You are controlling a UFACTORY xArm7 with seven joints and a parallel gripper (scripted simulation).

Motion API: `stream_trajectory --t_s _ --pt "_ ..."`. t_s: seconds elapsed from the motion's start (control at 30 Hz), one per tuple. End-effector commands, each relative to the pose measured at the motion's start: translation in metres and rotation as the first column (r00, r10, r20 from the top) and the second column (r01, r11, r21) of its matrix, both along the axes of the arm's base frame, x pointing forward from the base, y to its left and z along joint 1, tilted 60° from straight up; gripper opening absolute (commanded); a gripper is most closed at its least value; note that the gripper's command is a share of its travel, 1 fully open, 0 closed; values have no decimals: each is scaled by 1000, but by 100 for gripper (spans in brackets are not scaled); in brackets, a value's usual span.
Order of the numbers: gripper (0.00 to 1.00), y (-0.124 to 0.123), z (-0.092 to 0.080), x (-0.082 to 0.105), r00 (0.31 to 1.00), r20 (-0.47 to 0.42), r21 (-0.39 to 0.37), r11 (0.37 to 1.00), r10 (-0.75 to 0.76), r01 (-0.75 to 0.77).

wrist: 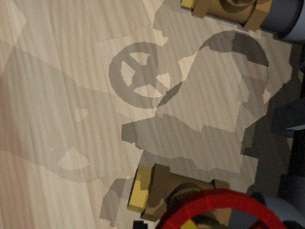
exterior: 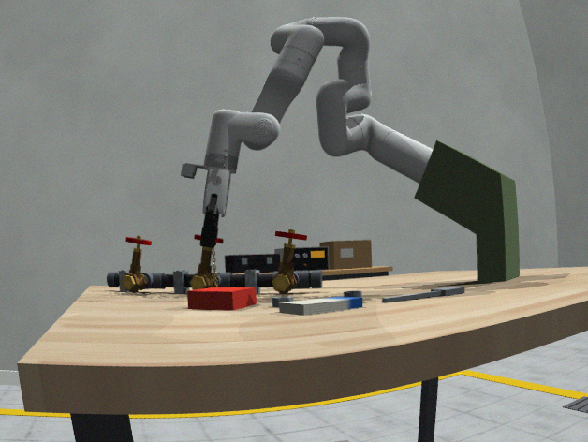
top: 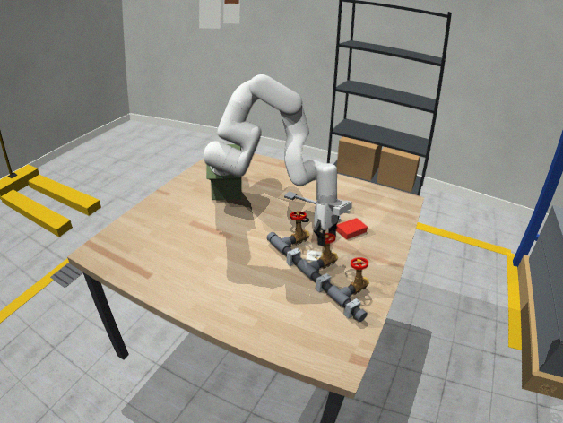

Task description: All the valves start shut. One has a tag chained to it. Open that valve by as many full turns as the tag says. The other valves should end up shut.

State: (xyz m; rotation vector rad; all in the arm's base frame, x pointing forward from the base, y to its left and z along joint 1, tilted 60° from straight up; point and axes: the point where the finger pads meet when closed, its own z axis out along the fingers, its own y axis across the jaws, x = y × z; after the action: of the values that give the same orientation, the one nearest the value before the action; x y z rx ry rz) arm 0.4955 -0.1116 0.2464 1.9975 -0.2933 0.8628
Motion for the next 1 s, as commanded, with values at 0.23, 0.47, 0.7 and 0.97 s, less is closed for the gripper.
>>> stream_trajectory --t_s 0.23,0.47,0.7,0.97 --pt "0 2 1 1 854 -500 -206 937 147 -282" --pt "0 2 1 1 699 -701 -248 870 143 -427" --pt "0 2 1 1 466 -881 -239 768 87 -594" --pt "0 2 1 1 191 -981 -156 651 -17 -743"
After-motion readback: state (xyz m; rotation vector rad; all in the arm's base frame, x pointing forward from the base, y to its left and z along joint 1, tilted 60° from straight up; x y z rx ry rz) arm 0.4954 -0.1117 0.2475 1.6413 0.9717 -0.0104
